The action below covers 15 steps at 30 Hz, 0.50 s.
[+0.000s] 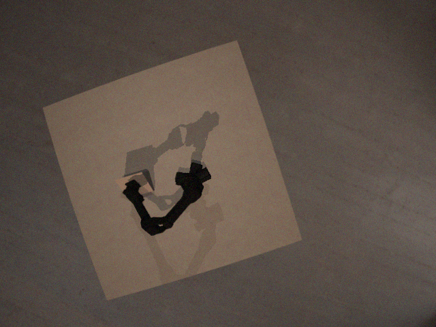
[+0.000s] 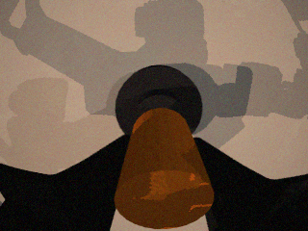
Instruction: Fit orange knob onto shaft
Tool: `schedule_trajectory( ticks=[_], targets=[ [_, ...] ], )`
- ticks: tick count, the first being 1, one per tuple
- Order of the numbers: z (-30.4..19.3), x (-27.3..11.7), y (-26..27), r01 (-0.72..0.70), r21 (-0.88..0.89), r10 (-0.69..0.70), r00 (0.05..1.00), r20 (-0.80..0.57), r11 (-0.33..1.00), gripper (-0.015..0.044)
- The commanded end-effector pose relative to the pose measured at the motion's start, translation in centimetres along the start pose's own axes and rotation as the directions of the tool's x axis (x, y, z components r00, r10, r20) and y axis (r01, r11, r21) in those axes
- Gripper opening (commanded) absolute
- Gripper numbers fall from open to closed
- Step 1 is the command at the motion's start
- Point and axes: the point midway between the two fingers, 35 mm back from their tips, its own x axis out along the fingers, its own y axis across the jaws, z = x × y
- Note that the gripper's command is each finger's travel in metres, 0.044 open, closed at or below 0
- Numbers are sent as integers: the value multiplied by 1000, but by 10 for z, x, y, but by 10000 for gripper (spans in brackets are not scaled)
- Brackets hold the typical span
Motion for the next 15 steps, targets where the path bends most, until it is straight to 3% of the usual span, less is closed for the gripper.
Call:
schedule_trajectory(
  ticks=[1, 15],
  targets=[
    [1, 2, 0, -4, -19, 4, 1000, -3, 1000, 0],
    [1, 3, 1, -5, -19, 4, 1000, -3, 1000, 0]
  ],
)
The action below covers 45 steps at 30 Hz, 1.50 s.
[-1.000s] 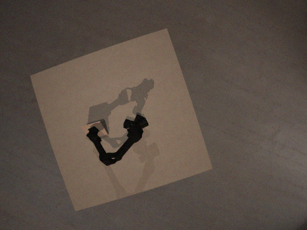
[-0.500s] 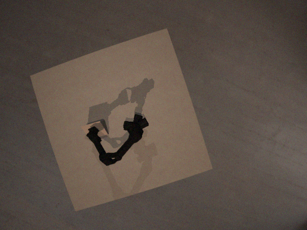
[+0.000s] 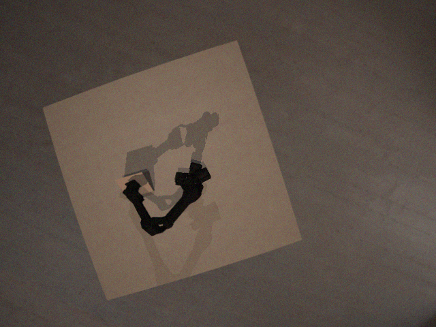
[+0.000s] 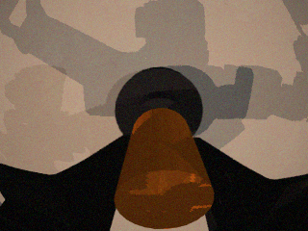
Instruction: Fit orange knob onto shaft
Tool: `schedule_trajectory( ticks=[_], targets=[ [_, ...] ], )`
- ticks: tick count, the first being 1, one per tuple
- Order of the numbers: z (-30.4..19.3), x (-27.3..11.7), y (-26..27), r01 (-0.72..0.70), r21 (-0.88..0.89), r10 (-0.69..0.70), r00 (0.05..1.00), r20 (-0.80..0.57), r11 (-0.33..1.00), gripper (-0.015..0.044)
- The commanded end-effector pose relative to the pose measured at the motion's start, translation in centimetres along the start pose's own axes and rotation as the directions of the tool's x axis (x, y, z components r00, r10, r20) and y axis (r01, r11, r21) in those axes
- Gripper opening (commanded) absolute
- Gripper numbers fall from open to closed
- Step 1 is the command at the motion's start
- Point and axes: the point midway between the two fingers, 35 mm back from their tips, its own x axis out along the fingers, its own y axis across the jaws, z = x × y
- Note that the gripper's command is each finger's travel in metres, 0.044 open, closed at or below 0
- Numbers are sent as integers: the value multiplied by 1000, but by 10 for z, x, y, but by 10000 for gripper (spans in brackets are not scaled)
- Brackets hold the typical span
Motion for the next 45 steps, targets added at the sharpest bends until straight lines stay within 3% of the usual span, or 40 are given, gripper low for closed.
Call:
schedule_trajectory(
  ticks=[1, 8, 15, 45],
  targets=[
    [-1, 1, 1, -3, -1, 3, 1000, -4, 1000, 0],
    [-3, -4, 1, -3, -10, 3, 1000, -4, 1000, 0],
    [-3, -3, 0, -4, -209, 3, 1000, -4, 978, 0],
    [-3, -4, 1, -4, -234, 3, 1000, -4, 972, 0]
  ],
)
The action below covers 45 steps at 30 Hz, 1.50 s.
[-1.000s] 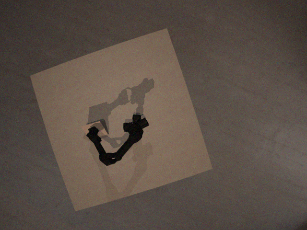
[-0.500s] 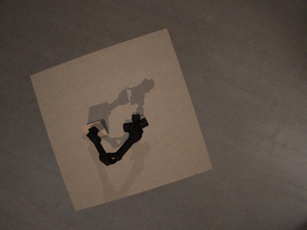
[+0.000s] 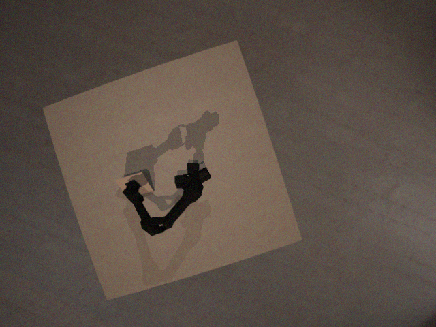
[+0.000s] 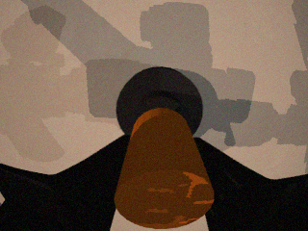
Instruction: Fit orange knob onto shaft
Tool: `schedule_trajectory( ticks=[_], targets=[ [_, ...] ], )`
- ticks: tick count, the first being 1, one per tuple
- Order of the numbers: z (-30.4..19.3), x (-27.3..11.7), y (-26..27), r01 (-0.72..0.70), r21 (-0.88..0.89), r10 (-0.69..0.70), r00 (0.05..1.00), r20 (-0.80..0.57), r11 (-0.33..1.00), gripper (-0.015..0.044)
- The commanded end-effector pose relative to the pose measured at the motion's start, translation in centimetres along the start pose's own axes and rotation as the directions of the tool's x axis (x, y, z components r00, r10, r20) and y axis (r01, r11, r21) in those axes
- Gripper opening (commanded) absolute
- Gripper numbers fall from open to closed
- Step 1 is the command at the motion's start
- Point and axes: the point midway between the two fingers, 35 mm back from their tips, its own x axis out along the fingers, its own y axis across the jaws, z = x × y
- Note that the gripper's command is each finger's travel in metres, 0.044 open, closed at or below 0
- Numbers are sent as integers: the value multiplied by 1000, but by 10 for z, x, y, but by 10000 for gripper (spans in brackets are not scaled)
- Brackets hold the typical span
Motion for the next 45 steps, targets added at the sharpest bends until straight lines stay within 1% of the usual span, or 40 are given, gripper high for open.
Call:
schedule_trajectory(
  ticks=[1, 4, 6, 28, 34, 37, 42, 45],
  targets=[
    [-2, -2, 1, -3, -47, 3, 1000, -5, 999, 0],
    [-3, -2, 1, -3, -161, 3, 1000, -5, 987, 0],
    [-2, 0, 0, -4, -201, 3, 1000, -5, 979, 0],
    [-1, 3, 1, -4, -201, 3, 1000, -5, 979, 0],
    [-2, -2, 1, -4, -201, 3, 1000, -5, 979, 0],
    [-2, -2, 1, -4, -248, 3, 1000, -5, 969, 0],
    [-2, 0, 0, -4, -394, 3, 1000, -5, 919, 0],
    [-1, 1, 0, -4, -401, 3, 1000, -5, 916, 0]
  ],
)
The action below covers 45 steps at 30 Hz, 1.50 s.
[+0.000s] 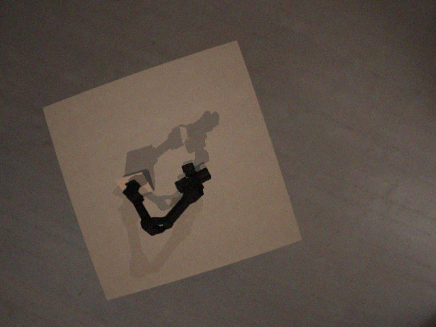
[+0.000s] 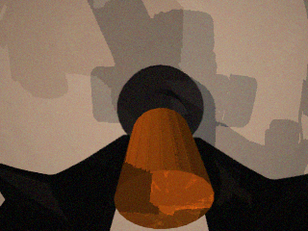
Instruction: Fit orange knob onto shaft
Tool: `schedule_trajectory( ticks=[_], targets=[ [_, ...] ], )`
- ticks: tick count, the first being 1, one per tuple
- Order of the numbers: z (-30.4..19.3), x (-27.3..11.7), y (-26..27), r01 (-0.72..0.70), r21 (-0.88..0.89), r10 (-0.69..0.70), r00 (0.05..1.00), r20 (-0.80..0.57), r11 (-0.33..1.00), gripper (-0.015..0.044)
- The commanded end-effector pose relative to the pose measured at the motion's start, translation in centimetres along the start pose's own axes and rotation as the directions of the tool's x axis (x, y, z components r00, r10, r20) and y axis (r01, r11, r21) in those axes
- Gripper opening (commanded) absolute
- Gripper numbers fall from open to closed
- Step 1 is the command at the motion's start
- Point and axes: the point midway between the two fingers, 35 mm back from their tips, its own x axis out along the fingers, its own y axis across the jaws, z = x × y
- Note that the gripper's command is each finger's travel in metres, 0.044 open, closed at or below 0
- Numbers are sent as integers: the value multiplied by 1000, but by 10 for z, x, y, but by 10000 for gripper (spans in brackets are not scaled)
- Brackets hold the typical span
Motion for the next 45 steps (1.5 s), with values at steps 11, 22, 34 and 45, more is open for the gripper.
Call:
schedule_trajectory(
  ticks=[11, 22, 34, 45],
  targets=[
    [1, 3, 0, -5, -31, 5, 1000, -1, 999, 0],
    [0, 0, 0, -5, -31, 5, 1000, -1, 999, 0],
    [-1, 0, 1, -4, 345, 5, 1000, -1, 939, 0],
    [1, 3, -1, -2, 891, 5, 1000, -1, 453, 0]
  ],
)
